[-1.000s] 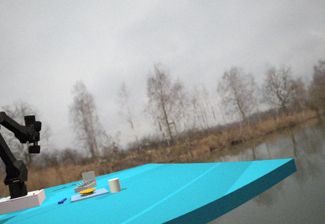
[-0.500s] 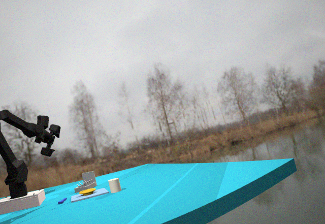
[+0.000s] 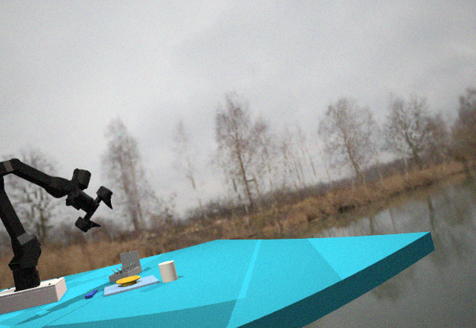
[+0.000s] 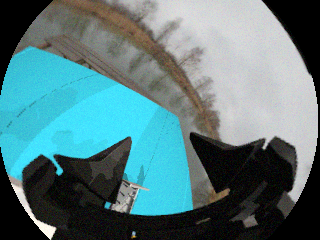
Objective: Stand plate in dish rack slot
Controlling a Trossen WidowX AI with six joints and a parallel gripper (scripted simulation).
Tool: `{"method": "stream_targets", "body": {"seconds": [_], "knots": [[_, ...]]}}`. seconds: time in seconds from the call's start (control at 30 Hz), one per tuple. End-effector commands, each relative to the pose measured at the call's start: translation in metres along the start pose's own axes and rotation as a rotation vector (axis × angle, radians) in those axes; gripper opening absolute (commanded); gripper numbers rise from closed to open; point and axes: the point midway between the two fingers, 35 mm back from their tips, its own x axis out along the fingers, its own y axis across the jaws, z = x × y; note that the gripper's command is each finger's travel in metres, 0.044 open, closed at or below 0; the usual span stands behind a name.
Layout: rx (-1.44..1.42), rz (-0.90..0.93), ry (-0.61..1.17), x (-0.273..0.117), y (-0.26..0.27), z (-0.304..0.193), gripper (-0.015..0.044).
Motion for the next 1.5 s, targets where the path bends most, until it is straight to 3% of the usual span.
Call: {"method": "stream_targets", "body": {"seconds": [0.0,0.67,1.47], "knots": [[0.109,0.014,0.109,0.002,-0.006,-0.033,0.0400],[0.620,0.035,0.562,-0.026,-0.013,-0.177,0.0400],[1.289,-0.005,1.046,-0.121,0.026,-0.307,0.0400]]}}
